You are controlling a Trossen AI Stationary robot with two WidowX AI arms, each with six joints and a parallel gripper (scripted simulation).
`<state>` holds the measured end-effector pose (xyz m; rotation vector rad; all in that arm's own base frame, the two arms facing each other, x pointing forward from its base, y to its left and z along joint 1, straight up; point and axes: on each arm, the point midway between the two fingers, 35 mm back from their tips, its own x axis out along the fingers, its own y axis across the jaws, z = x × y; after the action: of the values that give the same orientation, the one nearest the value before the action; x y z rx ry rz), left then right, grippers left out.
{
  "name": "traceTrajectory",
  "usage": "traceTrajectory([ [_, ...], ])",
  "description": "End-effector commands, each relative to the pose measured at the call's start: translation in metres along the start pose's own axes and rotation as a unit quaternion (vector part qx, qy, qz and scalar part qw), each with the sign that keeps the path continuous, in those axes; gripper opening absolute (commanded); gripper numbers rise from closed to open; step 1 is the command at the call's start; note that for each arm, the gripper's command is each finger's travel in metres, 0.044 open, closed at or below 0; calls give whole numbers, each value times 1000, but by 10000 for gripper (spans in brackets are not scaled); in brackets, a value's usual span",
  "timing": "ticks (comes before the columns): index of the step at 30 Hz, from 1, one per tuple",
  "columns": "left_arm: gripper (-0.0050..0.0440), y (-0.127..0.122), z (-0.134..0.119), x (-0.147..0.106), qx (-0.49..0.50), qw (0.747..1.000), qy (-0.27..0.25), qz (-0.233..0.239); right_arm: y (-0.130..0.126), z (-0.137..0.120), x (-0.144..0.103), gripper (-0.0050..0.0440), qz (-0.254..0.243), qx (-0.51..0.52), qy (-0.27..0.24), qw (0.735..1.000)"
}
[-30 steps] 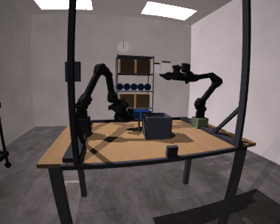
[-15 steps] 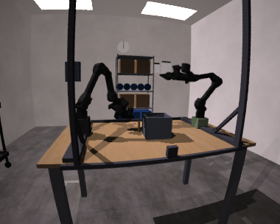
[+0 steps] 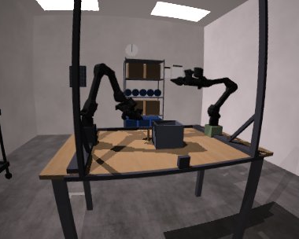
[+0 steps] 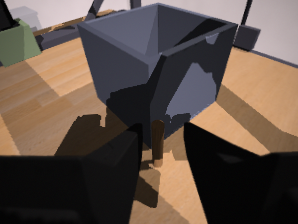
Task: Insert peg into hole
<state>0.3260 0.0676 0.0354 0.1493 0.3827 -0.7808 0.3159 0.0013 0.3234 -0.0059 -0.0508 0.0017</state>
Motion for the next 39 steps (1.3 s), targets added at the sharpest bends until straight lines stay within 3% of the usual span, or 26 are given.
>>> traceTrajectory([
  [1, 126, 9, 31, -12, 23, 1000, -5, 8, -1, -4, 1, 440, -2, -3, 5, 1000],
  [5, 126, 7, 41, -17, 18, 1000, -3, 6, -1, -4, 1, 440, -2, -3, 5, 1000],
  [6, 126, 5, 28, -12, 12, 1000, -2, 4, -1, -4, 1, 440, -2, -3, 5, 1000],
  [9, 126, 0, 20, -10, 1, 1000, 1, 0, -1, -4, 1, 440, -2, -3, 5, 1000],
  [23, 126, 1, 46, -5, 21, 999, 37, 27, -1, -4, 1, 440, -2, 0, 5, 1000],
  [33, 126, 1, 76, 0, 30, 993, 74, 84, 0, -4, 1, 440, 2, 4, 5, 1000],
  [39, 125, -2, 125, -2, 35, 981, 71, 175, -1, -4, 1, 440, 1, 4, 5, 1000],
])
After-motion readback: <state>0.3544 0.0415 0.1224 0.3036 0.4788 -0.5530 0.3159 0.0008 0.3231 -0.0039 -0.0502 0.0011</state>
